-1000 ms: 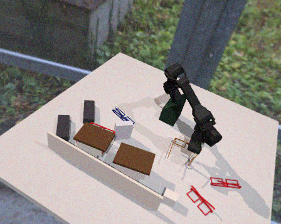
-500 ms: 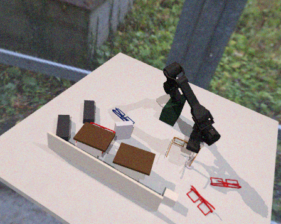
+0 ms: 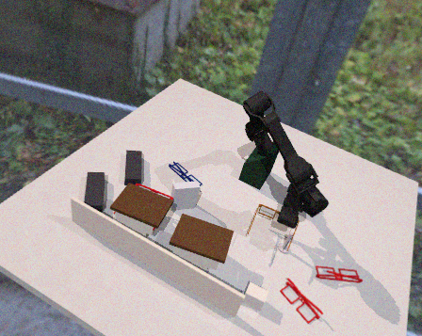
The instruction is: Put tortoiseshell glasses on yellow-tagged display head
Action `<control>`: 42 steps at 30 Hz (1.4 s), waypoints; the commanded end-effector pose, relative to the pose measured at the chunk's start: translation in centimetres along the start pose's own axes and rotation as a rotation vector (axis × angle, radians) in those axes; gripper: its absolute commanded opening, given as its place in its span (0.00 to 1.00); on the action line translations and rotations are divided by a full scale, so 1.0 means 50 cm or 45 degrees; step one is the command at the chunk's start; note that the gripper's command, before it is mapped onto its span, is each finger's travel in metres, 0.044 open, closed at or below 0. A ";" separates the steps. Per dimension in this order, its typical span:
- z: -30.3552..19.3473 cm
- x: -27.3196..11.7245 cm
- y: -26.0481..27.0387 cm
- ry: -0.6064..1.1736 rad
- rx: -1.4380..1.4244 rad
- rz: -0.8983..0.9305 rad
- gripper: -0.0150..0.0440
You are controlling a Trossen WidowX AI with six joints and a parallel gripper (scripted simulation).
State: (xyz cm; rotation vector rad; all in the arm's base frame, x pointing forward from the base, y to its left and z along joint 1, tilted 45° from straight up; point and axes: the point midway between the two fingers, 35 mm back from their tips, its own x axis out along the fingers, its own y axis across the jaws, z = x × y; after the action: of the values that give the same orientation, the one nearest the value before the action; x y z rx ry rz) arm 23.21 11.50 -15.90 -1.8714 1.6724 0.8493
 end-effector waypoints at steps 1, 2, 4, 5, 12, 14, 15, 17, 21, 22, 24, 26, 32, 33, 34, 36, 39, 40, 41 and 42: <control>-0.008 0.002 0.002 0.010 -0.006 -0.002 0.25; -0.009 0.002 0.002 0.010 -0.006 -0.002 0.25; -0.011 0.002 0.002 0.010 -0.006 -0.002 0.25; -0.012 0.002 0.003 0.010 -0.006 -0.002 0.25; -0.011 0.002 0.003 0.010 -0.006 -0.002 0.25; -0.011 0.002 0.003 0.010 -0.006 -0.002 0.25; -0.011 0.002 0.003 0.010 -0.006 -0.002 0.25; -0.011 0.002 0.003 0.010 -0.006 -0.002 0.25; -0.011 0.002 0.003 0.010 -0.006 -0.002 0.25; -0.010 0.002 0.003 0.010 -0.006 -0.002 0.25; -0.009 0.002 0.003 0.010 -0.006 -0.002 0.25; -0.007 0.002 0.003 0.010 -0.006 -0.002 0.25; 0.001 0.002 0.003 0.009 -0.006 -0.002 0.25; 0.002 -0.001 0.003 0.009 -0.006 -0.002 0.25; 0.002 -0.006 0.002 0.009 -0.006 -0.002 0.25; 0.005 -0.021 0.001 0.007 -0.007 -0.002 0.25; 0.011 -0.062 0.000 0.006 -0.007 -0.002 0.25; 0.012 -0.079 0.000 0.005 -0.007 -0.002 0.25; 0.014 -0.095 0.001 0.005 -0.007 -0.002 0.25; 0.015 -0.109 0.002 0.005 -0.007 -0.002 0.25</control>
State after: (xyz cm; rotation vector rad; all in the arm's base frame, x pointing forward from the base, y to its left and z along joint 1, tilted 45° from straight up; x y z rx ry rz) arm 22.76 14.31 -13.63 -1.8895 1.6808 0.8534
